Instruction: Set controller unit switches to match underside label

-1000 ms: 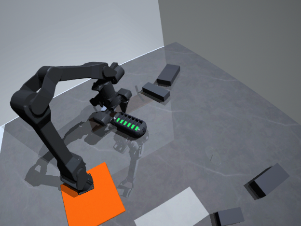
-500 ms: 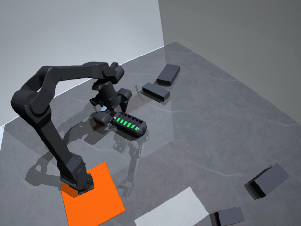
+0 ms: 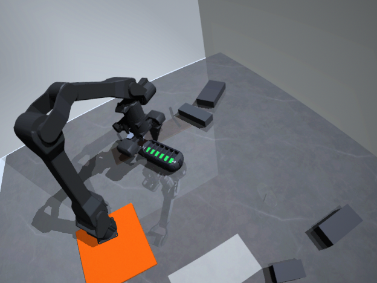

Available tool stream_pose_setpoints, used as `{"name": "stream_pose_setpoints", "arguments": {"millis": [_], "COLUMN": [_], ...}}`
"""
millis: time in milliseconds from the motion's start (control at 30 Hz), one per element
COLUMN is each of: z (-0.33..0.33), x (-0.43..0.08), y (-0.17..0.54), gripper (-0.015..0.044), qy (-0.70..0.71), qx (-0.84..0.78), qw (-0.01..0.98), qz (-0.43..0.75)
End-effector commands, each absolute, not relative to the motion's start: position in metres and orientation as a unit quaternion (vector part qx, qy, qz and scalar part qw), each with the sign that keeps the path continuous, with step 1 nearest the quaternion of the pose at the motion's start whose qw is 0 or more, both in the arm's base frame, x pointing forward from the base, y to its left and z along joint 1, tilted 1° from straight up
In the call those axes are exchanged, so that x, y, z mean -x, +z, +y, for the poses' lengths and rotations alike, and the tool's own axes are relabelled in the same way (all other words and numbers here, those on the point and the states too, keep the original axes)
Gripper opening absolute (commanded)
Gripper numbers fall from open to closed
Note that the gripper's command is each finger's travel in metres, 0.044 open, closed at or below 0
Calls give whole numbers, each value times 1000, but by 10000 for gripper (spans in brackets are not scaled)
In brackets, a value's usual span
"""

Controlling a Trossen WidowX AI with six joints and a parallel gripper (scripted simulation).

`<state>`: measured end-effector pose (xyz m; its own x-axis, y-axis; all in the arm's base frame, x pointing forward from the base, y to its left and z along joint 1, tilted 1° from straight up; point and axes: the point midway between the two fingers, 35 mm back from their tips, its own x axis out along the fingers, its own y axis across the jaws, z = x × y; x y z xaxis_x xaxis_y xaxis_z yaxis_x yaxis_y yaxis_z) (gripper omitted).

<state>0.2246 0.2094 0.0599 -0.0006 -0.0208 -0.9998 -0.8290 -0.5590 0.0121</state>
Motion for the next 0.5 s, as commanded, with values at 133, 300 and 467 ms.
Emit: {"name": "stream_pose_setpoints", "arguments": {"millis": [133,300,467], "z": [218,219,219], "x": [-232,-233,-233], "y": [63,63,63], "gripper": [0,0,0], "qy": [618,618,618], "qx": [631,631,631], "qw": [339,339,339], "qz": [323,323,323]}}
